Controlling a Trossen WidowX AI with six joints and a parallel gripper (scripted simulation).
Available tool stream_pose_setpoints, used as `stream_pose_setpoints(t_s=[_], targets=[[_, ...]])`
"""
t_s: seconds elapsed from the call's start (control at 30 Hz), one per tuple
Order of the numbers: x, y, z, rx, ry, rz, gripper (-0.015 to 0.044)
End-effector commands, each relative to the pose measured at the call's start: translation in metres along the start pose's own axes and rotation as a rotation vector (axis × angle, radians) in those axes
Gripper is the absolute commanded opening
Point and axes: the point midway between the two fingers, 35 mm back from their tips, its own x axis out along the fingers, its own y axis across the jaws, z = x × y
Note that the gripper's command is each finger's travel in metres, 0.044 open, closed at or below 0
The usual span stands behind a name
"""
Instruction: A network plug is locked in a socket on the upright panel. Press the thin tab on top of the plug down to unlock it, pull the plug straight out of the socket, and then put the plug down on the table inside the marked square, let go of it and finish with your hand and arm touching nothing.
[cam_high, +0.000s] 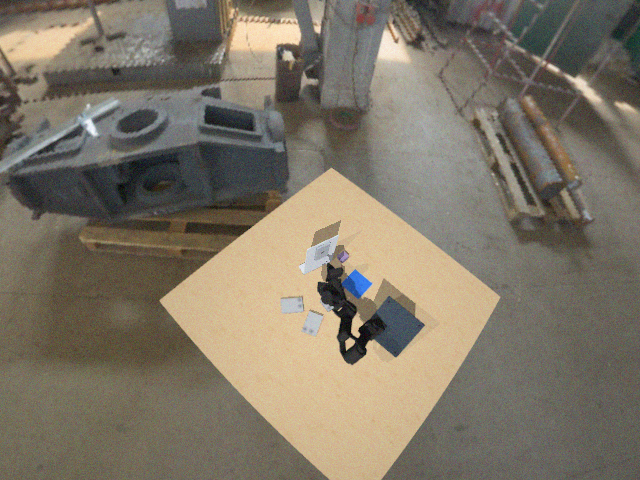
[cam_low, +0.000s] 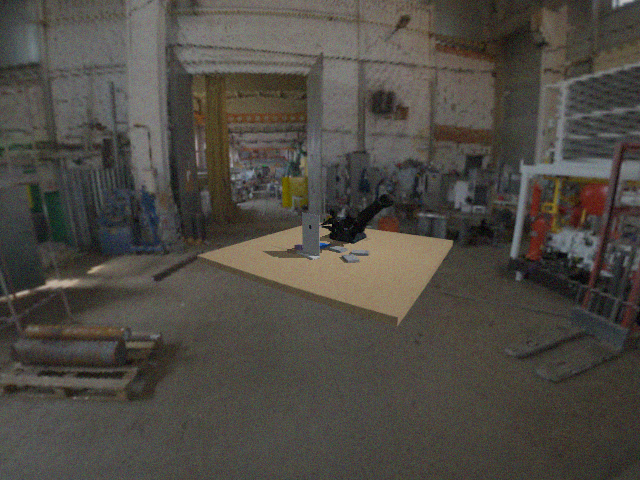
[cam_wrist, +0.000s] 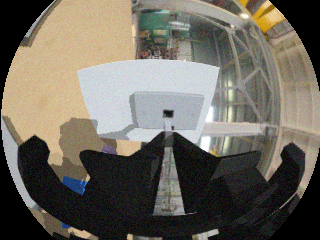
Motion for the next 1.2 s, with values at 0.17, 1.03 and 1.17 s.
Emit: stream_pose_setpoints(t_s=[0.17, 1.03, 1.17], targets=[[-0.004, 0.001, -0.002, 0.002, 0.005, 0.001, 0.0], [-0.013, -0.025, -0.007, 0.0, 0.003, 0.004, 0.0], [-0.016, -0.034, -0.009, 0.001, 0.002, 0.005, 0.0]])
